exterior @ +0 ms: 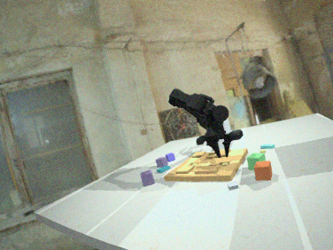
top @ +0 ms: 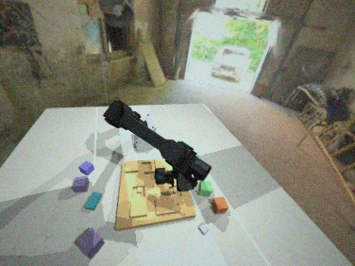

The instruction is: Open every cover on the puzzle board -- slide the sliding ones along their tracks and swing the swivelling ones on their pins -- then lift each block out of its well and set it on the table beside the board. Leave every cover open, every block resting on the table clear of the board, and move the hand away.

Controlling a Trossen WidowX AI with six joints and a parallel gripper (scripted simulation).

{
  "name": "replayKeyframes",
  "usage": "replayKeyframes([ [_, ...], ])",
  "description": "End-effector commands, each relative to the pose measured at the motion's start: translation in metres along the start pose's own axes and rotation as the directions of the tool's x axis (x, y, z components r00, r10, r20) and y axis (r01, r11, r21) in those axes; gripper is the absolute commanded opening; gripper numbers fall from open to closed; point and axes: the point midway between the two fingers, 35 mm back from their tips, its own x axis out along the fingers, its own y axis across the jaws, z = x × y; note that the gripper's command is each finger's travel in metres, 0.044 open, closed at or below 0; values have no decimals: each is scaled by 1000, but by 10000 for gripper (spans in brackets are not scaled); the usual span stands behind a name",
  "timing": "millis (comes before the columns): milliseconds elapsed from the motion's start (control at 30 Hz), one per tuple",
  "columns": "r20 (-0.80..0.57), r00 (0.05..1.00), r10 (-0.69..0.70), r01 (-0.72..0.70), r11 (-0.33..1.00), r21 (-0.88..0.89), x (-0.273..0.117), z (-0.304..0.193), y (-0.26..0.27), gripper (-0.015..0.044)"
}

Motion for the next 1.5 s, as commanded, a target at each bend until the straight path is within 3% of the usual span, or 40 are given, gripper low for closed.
replayKeyframes([
  [0, 1, 1000, -3, 3, 1000, -4, 1, 1, -1, 144],
  [1467, 2, 1000, -5, 5, 1000, -4, 24, 2, -2, 144],
])
